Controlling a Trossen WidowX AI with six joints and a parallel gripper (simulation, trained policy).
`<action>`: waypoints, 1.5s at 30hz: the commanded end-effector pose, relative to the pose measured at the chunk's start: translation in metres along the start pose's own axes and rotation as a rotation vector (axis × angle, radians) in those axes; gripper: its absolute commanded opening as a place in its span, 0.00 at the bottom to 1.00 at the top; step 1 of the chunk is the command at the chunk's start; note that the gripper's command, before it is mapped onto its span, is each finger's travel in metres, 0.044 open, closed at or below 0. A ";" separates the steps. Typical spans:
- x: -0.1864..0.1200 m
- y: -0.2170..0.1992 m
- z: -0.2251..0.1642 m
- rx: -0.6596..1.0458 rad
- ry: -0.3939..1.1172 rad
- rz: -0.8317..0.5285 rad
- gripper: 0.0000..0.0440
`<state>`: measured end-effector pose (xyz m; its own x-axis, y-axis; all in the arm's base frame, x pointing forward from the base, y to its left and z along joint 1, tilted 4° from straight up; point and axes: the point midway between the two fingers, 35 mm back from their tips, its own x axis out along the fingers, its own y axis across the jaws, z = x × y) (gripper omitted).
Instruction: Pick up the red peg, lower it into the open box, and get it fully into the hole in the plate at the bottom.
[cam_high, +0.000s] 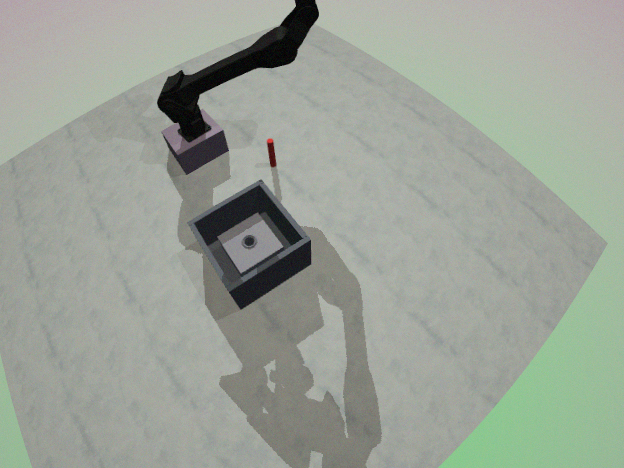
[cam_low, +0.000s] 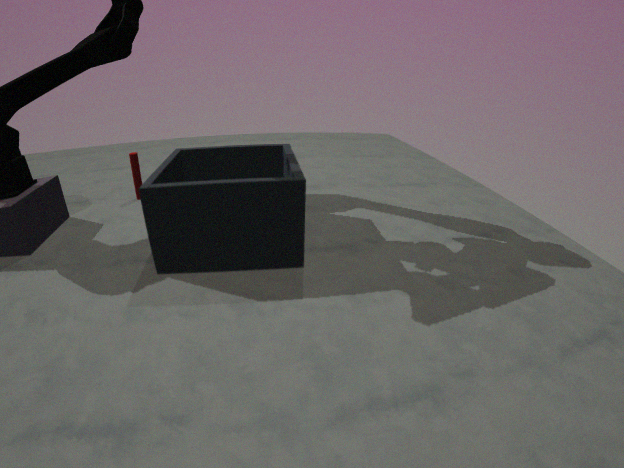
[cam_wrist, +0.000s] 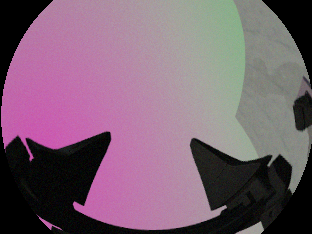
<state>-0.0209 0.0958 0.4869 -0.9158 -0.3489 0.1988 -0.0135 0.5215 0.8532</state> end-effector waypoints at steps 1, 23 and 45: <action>0.021 -0.022 -0.002 -0.054 0.032 -0.116 1.00; 0.082 -0.155 -0.035 -0.455 0.337 -0.692 1.00; 0.048 -0.265 -0.081 -0.960 0.812 -1.011 1.00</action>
<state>-0.0378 -0.1158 0.3193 -0.2686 -0.7116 -0.6492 0.0171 -0.6774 0.7354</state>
